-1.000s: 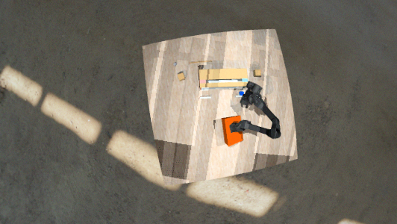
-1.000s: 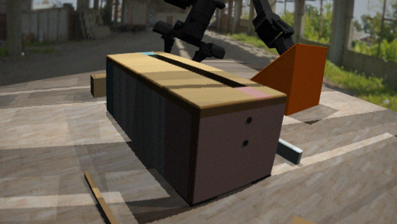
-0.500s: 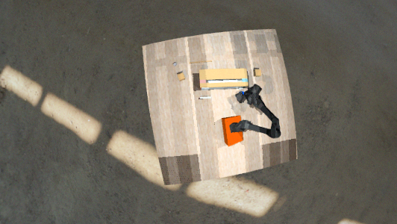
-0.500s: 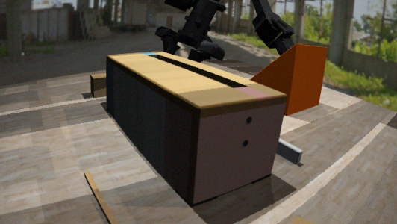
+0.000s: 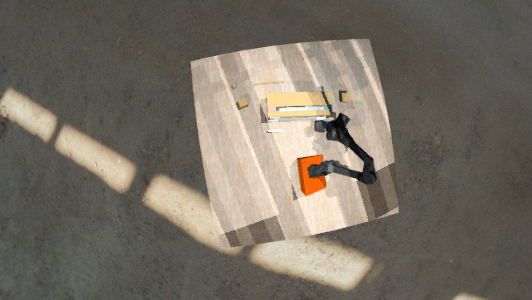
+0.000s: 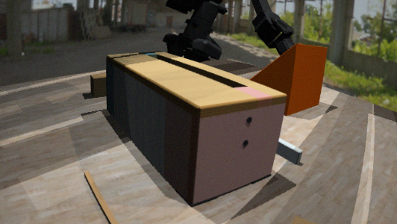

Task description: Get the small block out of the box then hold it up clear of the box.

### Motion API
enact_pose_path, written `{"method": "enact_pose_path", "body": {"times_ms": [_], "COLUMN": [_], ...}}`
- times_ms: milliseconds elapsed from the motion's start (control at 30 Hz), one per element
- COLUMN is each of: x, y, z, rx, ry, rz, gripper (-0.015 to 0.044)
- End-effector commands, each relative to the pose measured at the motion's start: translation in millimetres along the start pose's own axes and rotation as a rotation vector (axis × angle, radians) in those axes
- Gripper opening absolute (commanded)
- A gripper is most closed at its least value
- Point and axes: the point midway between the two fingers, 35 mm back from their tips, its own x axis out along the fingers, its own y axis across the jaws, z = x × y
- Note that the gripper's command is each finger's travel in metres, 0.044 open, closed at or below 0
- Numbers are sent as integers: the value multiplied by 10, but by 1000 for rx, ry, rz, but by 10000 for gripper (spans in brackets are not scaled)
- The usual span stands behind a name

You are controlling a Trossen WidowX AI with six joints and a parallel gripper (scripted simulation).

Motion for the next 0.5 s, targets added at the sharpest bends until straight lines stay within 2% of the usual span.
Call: {"method": "enact_pose_path", "body": {"times_ms": [0,467], "x": [44,254], "y": [-20,-42], "z": [18,106], "rx": [12,12], "ry": [-3,-4], "rz": [-6,-7], "gripper": [285,285]}}
